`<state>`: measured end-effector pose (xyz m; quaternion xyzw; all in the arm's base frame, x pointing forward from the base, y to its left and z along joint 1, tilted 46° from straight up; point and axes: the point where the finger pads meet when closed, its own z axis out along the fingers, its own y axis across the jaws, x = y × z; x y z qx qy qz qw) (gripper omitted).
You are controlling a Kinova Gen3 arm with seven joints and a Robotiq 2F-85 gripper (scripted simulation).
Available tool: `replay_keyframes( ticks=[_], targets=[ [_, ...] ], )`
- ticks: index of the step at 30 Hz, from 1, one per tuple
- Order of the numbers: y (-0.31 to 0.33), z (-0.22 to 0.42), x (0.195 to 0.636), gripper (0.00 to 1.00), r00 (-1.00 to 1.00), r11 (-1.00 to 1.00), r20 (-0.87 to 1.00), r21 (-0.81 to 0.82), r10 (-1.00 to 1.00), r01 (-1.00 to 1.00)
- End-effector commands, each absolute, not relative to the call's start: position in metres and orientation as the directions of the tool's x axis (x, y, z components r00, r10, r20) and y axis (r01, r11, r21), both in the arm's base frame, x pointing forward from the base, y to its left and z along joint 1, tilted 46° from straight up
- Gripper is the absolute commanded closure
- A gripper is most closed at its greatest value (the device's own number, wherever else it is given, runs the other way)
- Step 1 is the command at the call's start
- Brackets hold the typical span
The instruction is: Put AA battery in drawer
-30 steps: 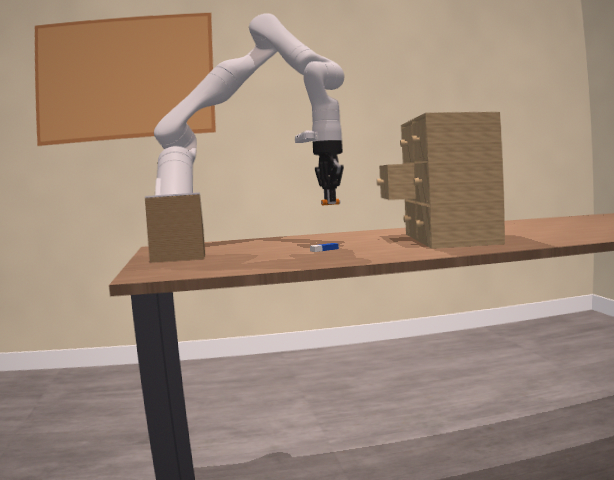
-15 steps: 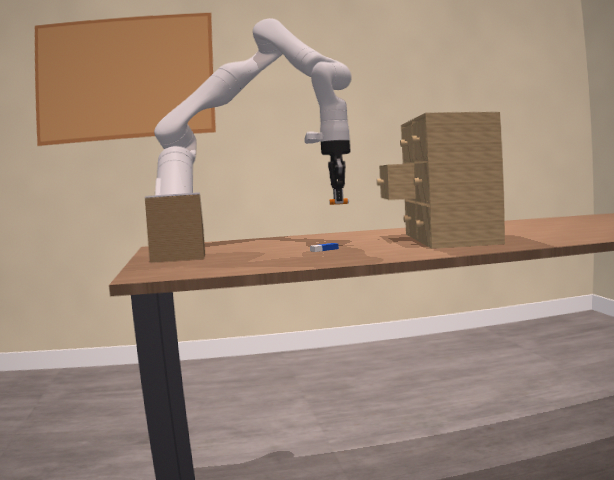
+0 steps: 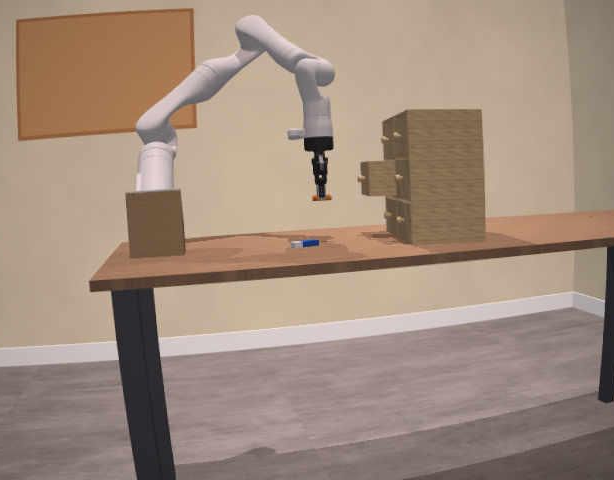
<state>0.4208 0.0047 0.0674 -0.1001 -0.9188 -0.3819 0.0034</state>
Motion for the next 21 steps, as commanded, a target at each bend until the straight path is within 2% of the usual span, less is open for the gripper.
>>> replay_keyframes(
  ticks=[1, 21],
  targets=[
    [0.007, 0.069, 0.422, 0.91, -0.978, 0.681, 0.091, 0.705, 0.187, 0.196],
    [-0.021, 0.1, 0.419, 0.91, -0.979, 0.678, 0.093, 0.709, 0.184, 0.195]
  ],
)
